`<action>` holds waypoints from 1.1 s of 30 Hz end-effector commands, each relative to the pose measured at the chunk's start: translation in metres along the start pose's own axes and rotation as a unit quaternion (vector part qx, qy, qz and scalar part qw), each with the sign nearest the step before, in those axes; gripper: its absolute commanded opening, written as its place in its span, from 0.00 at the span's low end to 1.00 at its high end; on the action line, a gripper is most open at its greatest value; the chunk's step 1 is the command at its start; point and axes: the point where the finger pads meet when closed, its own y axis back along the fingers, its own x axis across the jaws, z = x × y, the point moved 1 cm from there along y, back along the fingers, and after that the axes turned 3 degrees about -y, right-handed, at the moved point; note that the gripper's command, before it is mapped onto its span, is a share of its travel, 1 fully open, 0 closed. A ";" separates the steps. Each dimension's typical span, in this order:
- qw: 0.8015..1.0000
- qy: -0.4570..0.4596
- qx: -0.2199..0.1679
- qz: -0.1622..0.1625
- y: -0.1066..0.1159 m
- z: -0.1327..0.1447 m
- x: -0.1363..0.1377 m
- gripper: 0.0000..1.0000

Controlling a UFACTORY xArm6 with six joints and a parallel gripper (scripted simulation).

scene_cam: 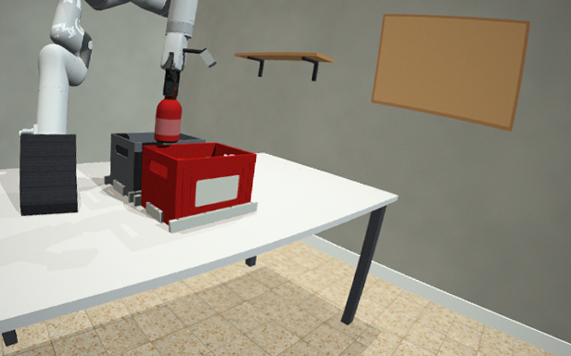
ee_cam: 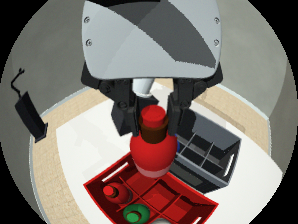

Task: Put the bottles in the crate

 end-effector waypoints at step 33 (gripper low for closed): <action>1.000 0.000 0.002 0.000 0.002 0.018 -0.059 0.00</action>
